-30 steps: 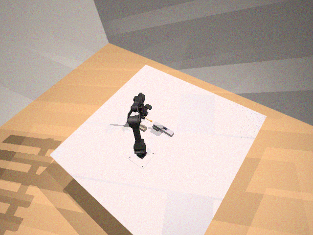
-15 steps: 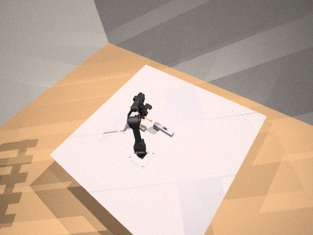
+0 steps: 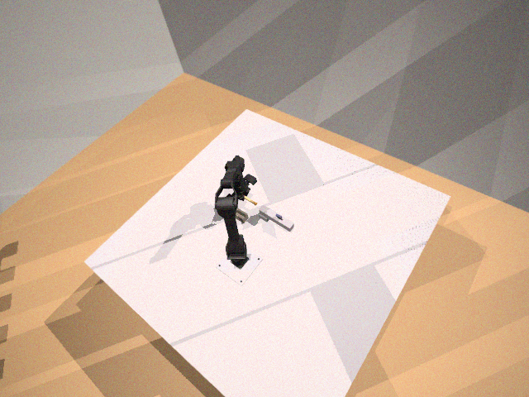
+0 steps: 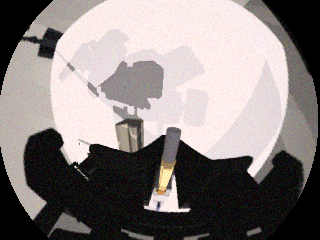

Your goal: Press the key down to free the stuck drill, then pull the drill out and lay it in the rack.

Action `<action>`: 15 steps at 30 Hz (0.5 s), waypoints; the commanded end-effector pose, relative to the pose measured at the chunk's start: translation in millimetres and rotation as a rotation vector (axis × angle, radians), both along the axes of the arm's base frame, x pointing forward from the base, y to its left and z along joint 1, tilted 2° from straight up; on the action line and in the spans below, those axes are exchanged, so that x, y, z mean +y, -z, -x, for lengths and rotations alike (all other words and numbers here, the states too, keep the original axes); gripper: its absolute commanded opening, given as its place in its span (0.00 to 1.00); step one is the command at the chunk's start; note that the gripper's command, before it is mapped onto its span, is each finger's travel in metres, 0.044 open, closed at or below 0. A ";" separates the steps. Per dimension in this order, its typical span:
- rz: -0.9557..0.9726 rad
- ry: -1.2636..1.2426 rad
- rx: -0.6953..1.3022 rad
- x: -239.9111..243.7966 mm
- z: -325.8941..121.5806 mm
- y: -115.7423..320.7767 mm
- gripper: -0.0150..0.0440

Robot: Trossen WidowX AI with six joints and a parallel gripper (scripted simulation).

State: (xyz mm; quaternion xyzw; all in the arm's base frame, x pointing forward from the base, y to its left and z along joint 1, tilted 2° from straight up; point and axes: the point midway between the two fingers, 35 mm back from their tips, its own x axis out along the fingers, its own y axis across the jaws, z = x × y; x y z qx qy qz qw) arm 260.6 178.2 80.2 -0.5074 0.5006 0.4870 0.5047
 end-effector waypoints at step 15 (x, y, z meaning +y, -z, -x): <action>-0.004 0.000 -0.002 1.2 -1.1 -7.1 0.25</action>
